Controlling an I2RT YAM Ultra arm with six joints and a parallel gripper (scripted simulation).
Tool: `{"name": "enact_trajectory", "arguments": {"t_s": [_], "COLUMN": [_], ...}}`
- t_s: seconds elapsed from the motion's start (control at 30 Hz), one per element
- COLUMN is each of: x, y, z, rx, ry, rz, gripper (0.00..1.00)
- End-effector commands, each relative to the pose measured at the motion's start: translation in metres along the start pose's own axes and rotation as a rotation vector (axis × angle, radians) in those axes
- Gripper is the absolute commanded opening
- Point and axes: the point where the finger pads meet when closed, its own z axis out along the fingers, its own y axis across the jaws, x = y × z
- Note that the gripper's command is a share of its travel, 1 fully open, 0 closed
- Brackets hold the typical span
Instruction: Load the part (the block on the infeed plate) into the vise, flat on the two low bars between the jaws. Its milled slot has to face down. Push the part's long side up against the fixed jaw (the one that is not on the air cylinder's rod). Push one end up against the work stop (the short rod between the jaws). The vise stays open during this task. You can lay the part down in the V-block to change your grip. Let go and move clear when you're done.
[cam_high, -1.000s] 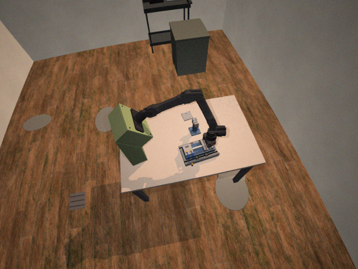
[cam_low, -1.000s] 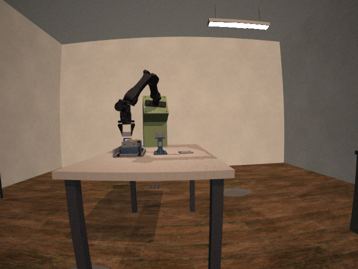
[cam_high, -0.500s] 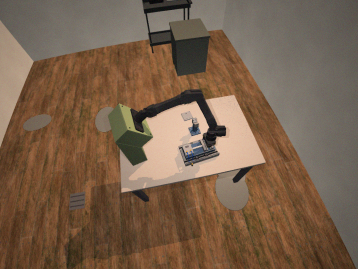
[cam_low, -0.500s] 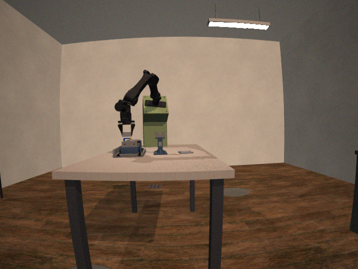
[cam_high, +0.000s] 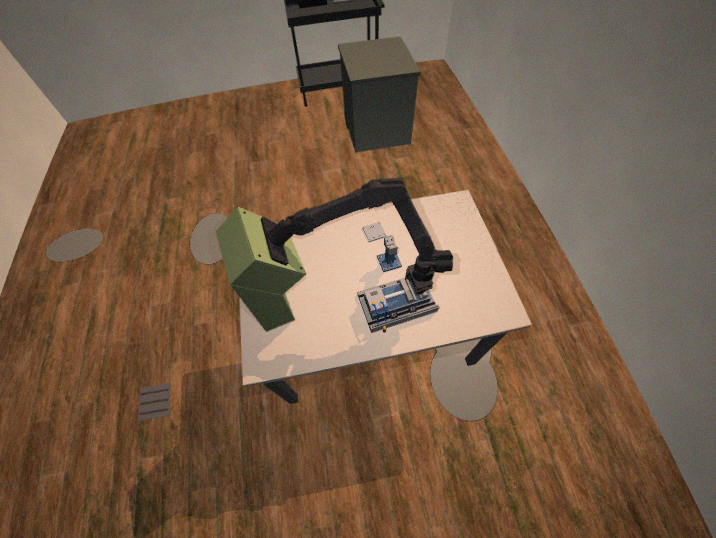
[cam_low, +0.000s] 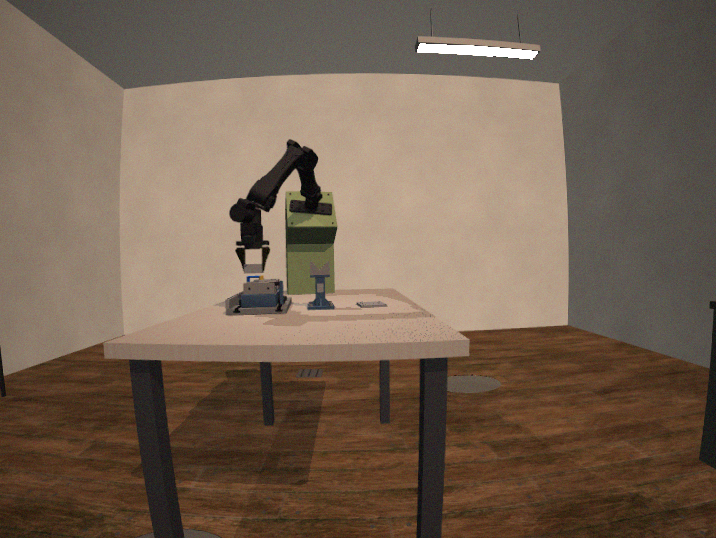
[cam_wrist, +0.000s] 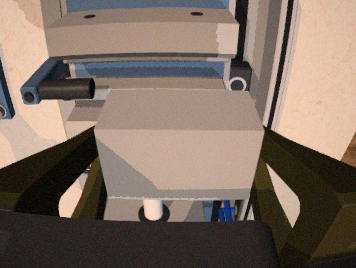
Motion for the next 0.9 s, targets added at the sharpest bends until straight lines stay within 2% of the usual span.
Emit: {"name": "enact_trajectory", "arguments": {"t_s": [0.0, 0.87], "x": [-0.0137, -0.0163], "y": [-0.0070, -0.0053], "z": [-0.0082, -0.0104], "rx": [0.020, 0.020], "ry": [-0.030, -0.034], "rz": [-0.010, -0.010], "gripper": [0.00, 0.00]}}
